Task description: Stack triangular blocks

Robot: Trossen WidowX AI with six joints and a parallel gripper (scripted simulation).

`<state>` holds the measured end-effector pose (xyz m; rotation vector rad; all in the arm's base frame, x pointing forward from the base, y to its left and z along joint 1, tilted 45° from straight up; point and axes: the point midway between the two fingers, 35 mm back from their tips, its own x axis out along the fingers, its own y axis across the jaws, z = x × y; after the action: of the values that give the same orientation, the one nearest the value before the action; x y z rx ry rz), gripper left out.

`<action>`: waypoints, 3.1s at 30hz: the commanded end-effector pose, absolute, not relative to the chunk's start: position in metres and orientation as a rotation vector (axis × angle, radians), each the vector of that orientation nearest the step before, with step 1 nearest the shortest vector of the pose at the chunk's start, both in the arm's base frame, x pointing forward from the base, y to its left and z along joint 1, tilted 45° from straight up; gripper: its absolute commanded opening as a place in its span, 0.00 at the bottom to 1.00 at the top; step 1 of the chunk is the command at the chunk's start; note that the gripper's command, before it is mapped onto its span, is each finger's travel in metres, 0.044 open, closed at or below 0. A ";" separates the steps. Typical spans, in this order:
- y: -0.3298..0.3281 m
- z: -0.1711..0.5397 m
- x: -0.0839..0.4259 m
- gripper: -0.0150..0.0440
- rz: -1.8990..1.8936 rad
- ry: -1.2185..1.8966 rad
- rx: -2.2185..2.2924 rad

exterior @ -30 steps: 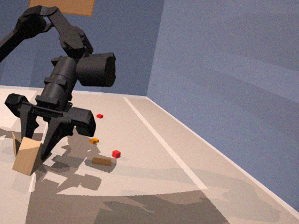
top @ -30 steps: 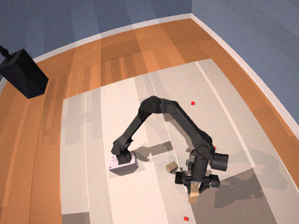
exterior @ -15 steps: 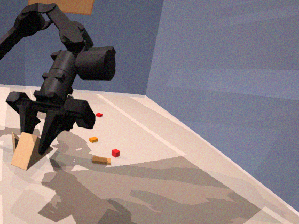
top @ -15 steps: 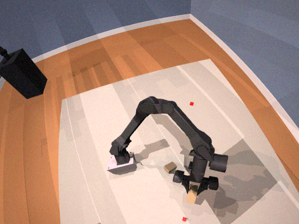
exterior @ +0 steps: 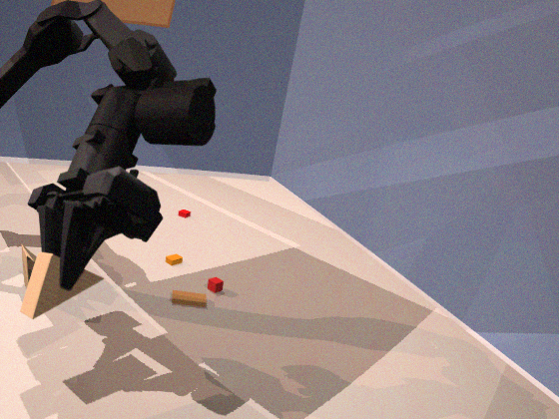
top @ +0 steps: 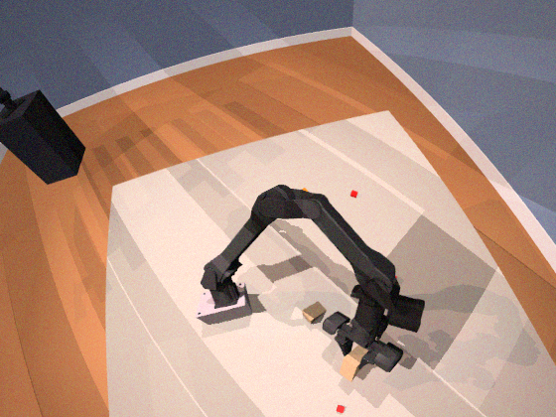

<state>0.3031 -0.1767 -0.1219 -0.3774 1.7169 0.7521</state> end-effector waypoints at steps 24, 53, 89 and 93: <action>-0.183 -0.126 0.301 0.25 0.055 1.850 0.422; -0.189 -0.127 0.299 0.25 -0.737 1.822 1.271; -0.200 -0.124 0.298 0.25 -1.862 1.470 2.208; -0.201 -0.123 0.298 0.25 -1.949 1.427 2.262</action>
<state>0.2970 -0.1983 -0.1243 -2.0573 -1.3646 1.7538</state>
